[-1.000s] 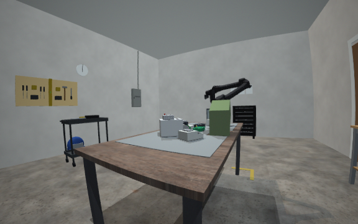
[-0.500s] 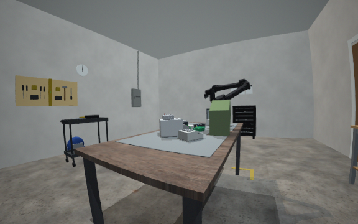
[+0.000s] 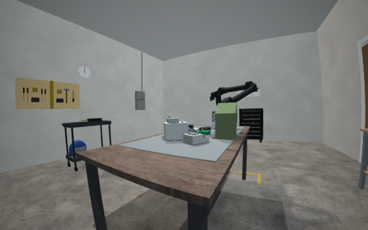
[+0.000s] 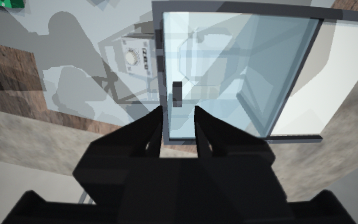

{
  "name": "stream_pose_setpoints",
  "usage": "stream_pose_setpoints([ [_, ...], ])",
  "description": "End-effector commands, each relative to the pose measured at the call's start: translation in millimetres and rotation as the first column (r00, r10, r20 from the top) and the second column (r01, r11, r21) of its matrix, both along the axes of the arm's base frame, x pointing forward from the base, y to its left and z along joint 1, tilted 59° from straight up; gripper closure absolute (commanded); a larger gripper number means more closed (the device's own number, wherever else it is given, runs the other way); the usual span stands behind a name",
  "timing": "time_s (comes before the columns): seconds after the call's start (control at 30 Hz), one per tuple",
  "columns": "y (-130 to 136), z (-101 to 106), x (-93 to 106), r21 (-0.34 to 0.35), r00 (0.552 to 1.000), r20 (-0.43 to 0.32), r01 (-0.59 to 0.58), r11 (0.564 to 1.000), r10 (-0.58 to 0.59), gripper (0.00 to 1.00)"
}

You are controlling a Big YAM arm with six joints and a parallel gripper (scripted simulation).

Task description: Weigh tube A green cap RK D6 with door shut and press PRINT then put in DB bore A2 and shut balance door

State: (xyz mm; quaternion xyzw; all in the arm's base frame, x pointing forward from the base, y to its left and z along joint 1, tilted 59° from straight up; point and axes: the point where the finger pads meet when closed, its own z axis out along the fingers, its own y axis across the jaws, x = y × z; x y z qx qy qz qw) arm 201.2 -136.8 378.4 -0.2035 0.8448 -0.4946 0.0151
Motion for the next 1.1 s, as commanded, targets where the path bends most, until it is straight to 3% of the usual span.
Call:
stream_pose_setpoints([
  [0.0, 1.3, 7.6, 0.6, -0.001, 1.0, 0.015, 0.0, 1.0, 0.0, 0.7],
  [0.6, 1.3, 7.6, 0.6, -0.001, 1.0, 0.015, 0.0, 1.0, 0.0, 0.7],
  [0.63, -3.0, 7.2, 1.6, 0.001, 1.0, 0.02, 0.005, 1.0, -0.005, 1.0],
  [1.07, -0.9, 7.8, 1.4, 0.0, 1.0, 0.019, -0.001, 1.0, 0.001, 1.0],
])
